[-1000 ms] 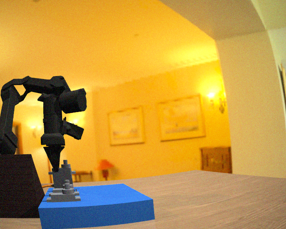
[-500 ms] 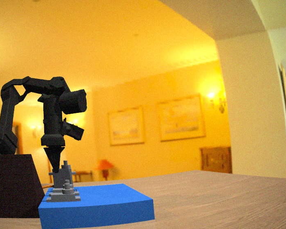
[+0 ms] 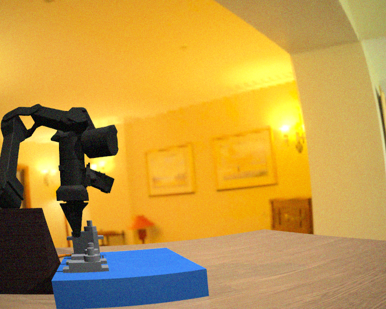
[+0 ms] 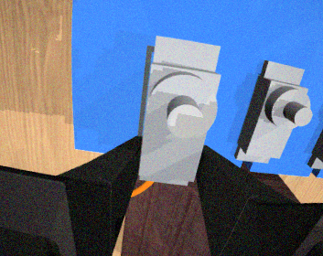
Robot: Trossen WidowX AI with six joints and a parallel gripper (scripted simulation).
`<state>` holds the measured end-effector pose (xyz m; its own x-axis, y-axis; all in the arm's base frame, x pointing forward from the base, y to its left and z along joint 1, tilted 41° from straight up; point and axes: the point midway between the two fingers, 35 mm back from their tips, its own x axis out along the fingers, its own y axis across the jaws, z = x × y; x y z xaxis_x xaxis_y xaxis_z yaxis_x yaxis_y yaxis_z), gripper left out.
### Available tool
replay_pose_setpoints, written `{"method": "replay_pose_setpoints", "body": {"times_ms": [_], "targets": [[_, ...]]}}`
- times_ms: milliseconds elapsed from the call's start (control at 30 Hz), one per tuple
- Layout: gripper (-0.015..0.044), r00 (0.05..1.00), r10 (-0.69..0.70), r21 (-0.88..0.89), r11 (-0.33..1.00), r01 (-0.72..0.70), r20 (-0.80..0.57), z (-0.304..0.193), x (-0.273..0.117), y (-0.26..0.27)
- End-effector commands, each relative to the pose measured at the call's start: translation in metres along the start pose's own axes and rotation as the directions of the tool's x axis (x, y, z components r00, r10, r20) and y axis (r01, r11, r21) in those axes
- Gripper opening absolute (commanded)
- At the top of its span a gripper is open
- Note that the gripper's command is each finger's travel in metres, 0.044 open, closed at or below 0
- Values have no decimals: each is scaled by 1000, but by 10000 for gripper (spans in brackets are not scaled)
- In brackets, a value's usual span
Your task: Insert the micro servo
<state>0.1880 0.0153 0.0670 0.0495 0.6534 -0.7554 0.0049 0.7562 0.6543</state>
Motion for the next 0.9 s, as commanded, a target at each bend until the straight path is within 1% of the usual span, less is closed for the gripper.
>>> {"method": "replay_pose_setpoints", "body": {"times_ms": [0,867], "targets": [[0,1000,4,4,1000,-4,6,0,3,1],[0,1000,4,4,1000,-4,6,0,26,1]]}}
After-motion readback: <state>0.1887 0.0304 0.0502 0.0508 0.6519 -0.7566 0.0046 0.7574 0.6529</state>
